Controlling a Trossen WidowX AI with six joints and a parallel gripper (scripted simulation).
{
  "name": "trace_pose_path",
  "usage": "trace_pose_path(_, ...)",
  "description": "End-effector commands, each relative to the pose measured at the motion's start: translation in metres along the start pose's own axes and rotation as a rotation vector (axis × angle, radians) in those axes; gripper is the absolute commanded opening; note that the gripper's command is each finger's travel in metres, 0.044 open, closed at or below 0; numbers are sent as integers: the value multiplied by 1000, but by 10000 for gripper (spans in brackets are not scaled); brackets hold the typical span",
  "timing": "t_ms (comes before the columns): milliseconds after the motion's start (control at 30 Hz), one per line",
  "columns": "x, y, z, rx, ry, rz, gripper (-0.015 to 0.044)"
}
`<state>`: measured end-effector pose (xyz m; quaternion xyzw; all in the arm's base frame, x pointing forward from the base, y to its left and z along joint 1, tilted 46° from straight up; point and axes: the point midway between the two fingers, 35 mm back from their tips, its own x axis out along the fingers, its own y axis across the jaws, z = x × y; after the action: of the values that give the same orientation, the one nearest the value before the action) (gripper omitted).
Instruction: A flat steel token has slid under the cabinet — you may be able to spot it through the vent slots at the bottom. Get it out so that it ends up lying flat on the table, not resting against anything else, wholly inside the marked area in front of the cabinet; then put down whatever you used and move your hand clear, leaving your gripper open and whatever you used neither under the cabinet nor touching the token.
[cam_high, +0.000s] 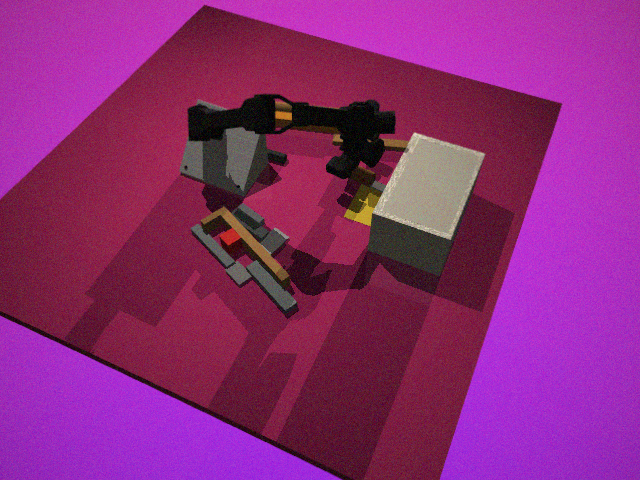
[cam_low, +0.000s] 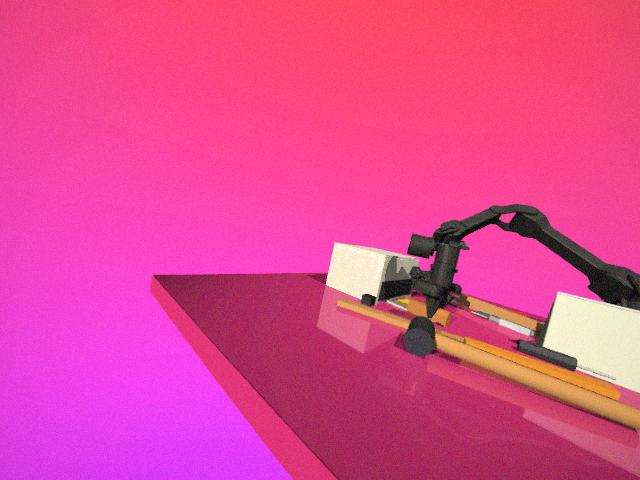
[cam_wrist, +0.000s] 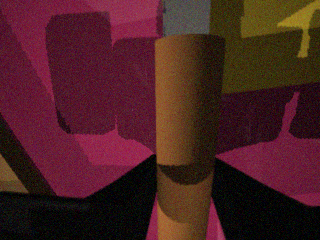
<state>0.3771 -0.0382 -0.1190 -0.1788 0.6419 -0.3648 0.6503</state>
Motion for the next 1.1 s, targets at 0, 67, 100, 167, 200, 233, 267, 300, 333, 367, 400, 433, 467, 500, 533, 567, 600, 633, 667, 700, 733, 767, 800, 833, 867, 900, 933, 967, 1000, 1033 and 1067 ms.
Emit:
trace_pose_path(0, 1, 0, -7, 2, 3, -2, 0)
trace_pose_path(67, 1, 0, -9, 2, 3, -2, 0)
trace_pose_path(100, 1, 0, -10, 2, 3, -2, 0)
trace_pose_path(167, 1, 0, -12, 1, 4, -2, 0)
trace_pose_path(200, 1, 0, -13, 1, 4, -2, 0)
trace_pose_path(233, 1, 0, -14, 1, 4, -2, 0)
trace_pose_path(267, 1, 0, -15, 1, 4, -2, 0)
trace_pose_path(300, 1, 0, -16, 1, 4, -2, 0)
trace_pose_path(333, 1, 0, -17, 1, 4, -2, 0)
trace_pose_path(367, 1, 0, -18, 1, 4, -2, 0)
trace_pose_path(400, 1, 0, -19, 1, 4, -2, 0)
trace_pose_path(433, 1, 0, -20, 1, 4, -2, 0)
trace_pose_path(467, 1, 1, -22, 1, 4, -2, 0)
trace_pose_path(500, 1, 1, -23, 1, 4, -2, 0)
trace_pose_path(533, 1, 1, -24, 1, 4, -2, 0)
trace_pose_path(567, 1, 1, -25, 1, 4, -2, 0)
trace_pose_path(600, 1, 1, -26, 1, 4, -2, 0)
trace_pose_path(633, 1, 1, -27, 1, 4, -2, 0)
trace_pose_path(667, 1, 1, -28, 1, 4, -2, 0)
trace_pose_path(700, 1, 1, -29, 1, 4, -1, 0)
trace_pose_path(733, 1, 1, -30, 1, 4, -1, 0)
trace_pose_path(767, 1, 1, -31, 1, 4, -1, 0)
trace_pose_path(800, 1, 1, -33, 1, 4, -1, 0)
trace_pose_path(833, 1, 1, -34, 1, 4, -1, 0)
trace_pose_path(867, 1, 1, -35, 1, 4, -1, 0)
trace_pose_path(900, 1, 1, -36, 1, 4, -1, 0)
trace_pose_path(933, 1, 1, -37, 1, 4, -1, 0)
trace_pose_path(967, 1, 2, -38, 1, 4, -1, 0)
trace_pose_path(1000, 1, 2, -39, 1, 4, -1, 0)
trace_pose_path(1033, 1, 2, -40, 1, 4, -1, 0)
trace_pose_path(1067, 1, 2, -42, 1, 4, -1, 0)
